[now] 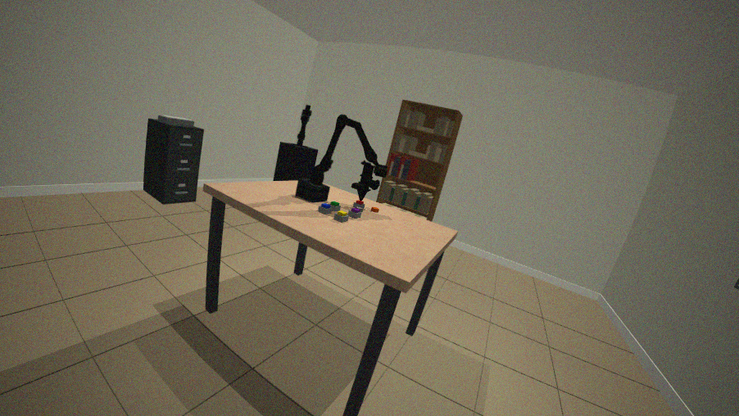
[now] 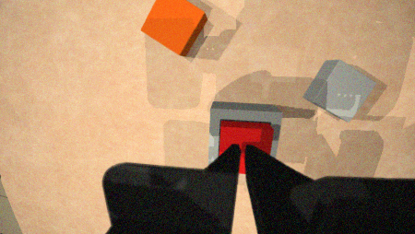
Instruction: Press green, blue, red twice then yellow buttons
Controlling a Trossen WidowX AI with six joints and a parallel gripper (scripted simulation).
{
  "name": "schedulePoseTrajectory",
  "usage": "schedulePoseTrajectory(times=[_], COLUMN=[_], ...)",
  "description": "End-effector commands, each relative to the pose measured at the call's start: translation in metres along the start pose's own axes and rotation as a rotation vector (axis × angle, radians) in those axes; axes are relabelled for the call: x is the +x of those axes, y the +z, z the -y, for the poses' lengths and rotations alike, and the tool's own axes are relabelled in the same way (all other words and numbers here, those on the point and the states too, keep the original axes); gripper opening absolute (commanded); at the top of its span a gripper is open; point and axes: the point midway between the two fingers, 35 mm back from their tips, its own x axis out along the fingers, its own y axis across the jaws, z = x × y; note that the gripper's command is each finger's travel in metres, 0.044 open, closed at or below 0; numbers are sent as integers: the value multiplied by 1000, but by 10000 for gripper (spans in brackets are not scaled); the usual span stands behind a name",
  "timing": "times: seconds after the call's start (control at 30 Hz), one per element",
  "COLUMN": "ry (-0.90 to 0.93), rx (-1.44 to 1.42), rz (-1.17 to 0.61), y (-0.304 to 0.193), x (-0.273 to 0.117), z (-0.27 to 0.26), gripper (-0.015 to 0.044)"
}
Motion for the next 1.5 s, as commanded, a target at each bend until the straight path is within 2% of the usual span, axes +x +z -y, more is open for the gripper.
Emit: schedulePoseTrajectory(times=[0.0, 0.87, 1.0, 1.17, 1.33, 1.47], ry=[-9, -9, -9, -9, -9, -9], rx=[5, 5, 4, 5, 5, 5], rz=[-6, -7, -6, -6, -6, -6], y=[-2, -2, -2, -2, -1, -1], x=[9, 11, -19, -24, -81, -84], z=[2, 2, 2, 2, 1, 1], gripper=[20, 20, 20, 20, 20, 20])
